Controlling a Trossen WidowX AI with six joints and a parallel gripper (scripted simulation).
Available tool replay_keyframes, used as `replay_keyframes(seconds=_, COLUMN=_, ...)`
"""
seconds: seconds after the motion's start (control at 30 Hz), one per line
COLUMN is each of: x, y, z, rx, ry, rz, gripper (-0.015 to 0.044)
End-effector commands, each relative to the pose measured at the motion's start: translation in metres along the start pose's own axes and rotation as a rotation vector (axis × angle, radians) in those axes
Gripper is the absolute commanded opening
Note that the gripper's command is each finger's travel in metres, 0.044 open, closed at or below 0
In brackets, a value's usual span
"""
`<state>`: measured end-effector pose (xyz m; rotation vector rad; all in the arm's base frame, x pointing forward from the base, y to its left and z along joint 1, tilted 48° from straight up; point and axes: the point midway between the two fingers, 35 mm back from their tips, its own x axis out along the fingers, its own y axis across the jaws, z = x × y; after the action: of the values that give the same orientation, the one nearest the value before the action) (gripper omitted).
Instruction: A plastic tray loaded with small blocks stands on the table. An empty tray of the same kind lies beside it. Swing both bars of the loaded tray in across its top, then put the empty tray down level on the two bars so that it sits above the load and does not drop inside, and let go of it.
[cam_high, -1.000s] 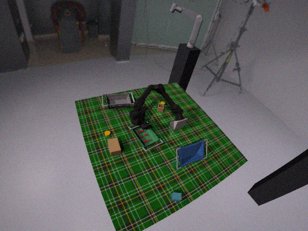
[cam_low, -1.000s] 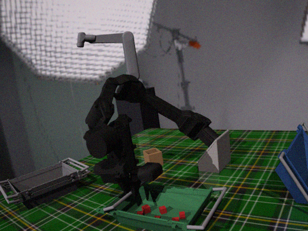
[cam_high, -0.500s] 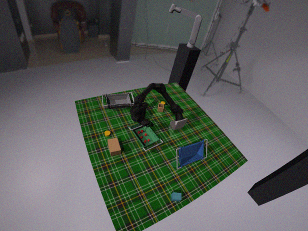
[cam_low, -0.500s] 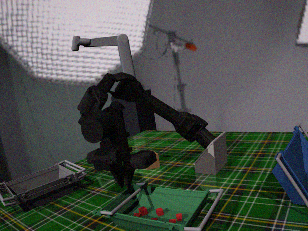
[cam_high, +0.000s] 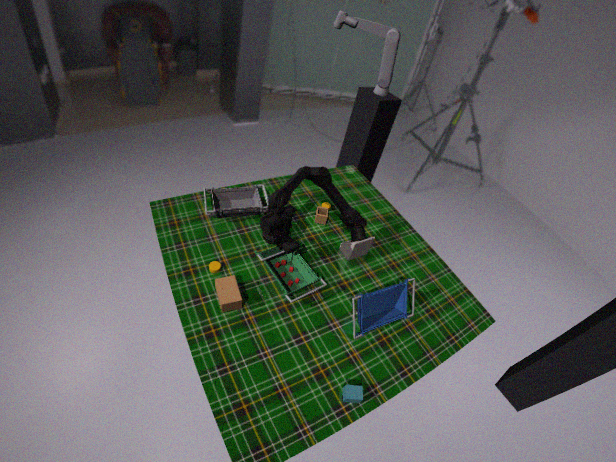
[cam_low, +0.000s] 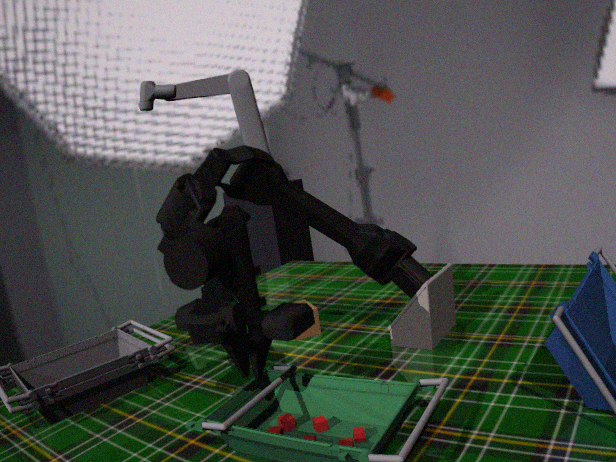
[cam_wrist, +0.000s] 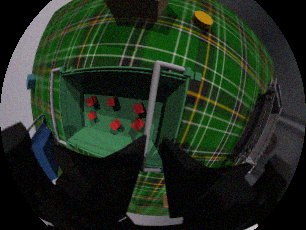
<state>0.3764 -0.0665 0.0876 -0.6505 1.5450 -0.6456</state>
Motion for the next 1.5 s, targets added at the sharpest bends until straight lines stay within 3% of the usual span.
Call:
replay_keyframes(seconds=0.0, x=0.000, y=0.000, z=0.000, rx=-0.003, ry=-0.001, rz=0.000, gripper=0.0085)
replay_keyframes(seconds=0.3, x=-0.002, y=0.000, z=0.000, rx=-0.003, ry=-0.001, rz=0.000, gripper=0.0085)
replay_keyframes(seconds=0.43, x=-0.026, y=0.001, z=0.001, rx=-0.002, ry=0.000, rz=0.002, gripper=0.0085)
replay_keyframes(seconds=0.5, x=-0.008, y=0.004, z=0.002, rx=-0.003, ry=0.008, rz=0.000, gripper=0.0085)
replay_keyframes(seconds=1.0, x=-0.010, y=0.226, z=0.031, rx=0.003, ry=-0.001, rz=0.012, gripper=0.0085)
replay_keyframes(seconds=1.47, x=0.003, y=0.236, z=0.031, rx=0.003, ry=-0.003, rz=0.009, gripper=0.0085)
